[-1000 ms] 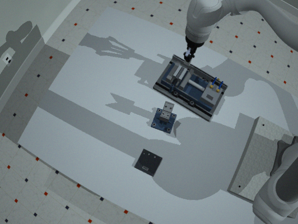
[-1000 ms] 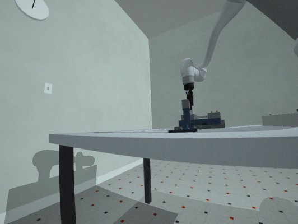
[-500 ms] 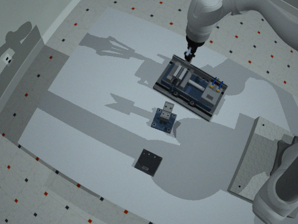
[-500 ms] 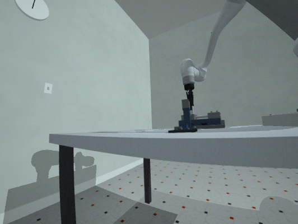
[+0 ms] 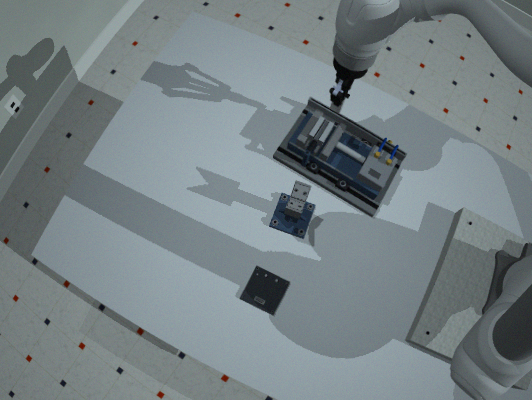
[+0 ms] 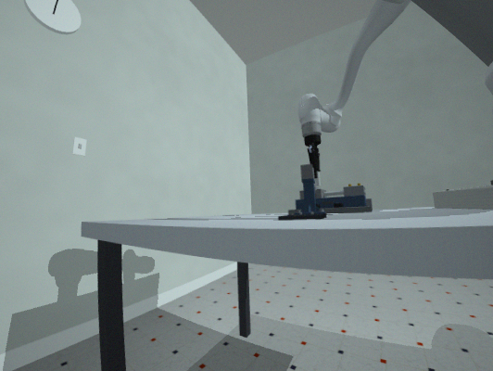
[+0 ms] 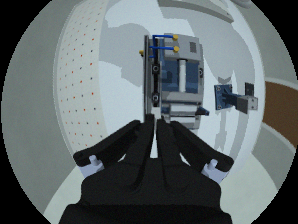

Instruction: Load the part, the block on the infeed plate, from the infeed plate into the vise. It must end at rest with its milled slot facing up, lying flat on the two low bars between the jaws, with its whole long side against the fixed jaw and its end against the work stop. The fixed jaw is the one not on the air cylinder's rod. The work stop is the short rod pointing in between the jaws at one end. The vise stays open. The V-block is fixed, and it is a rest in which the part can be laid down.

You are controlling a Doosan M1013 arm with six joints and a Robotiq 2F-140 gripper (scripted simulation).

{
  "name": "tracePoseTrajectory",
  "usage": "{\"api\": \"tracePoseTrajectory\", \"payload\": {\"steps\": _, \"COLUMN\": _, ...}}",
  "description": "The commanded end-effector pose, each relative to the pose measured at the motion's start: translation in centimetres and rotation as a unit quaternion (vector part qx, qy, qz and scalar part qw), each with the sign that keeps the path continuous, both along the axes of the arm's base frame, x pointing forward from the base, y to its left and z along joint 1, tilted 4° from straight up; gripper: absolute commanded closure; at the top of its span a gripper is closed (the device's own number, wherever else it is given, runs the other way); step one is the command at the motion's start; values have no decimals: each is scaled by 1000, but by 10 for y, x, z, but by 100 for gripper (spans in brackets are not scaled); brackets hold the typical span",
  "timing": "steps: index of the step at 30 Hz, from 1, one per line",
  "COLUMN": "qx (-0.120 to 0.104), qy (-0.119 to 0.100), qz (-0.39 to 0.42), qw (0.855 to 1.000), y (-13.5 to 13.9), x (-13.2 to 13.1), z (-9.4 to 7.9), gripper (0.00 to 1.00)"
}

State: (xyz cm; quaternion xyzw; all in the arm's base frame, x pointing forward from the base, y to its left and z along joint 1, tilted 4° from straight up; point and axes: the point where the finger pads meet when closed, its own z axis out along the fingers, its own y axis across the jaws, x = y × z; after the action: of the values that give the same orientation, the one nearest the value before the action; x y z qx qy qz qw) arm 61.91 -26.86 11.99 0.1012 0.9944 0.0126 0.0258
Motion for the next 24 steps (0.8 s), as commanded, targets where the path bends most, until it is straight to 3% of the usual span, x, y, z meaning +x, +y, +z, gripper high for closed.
{"api": "tracePoseTrajectory", "payload": {"steps": 1, "qx": 2, "qy": -3, "qz": 0, "qw": 1000, "y": -1, "x": 2, "z": 14, "gripper": 100}}
{"api": "tracePoseTrajectory", "payload": {"steps": 12, "qx": 2, "qy": -3, "qz": 0, "qw": 1000, "y": -1, "x": 0, "z": 38, "gripper": 100}}
{"api": "tracePoseTrajectory", "payload": {"steps": 24, "qx": 2, "qy": -3, "qz": 0, "qw": 1000, "y": -1, "x": 0, "z": 45, "gripper": 100}}
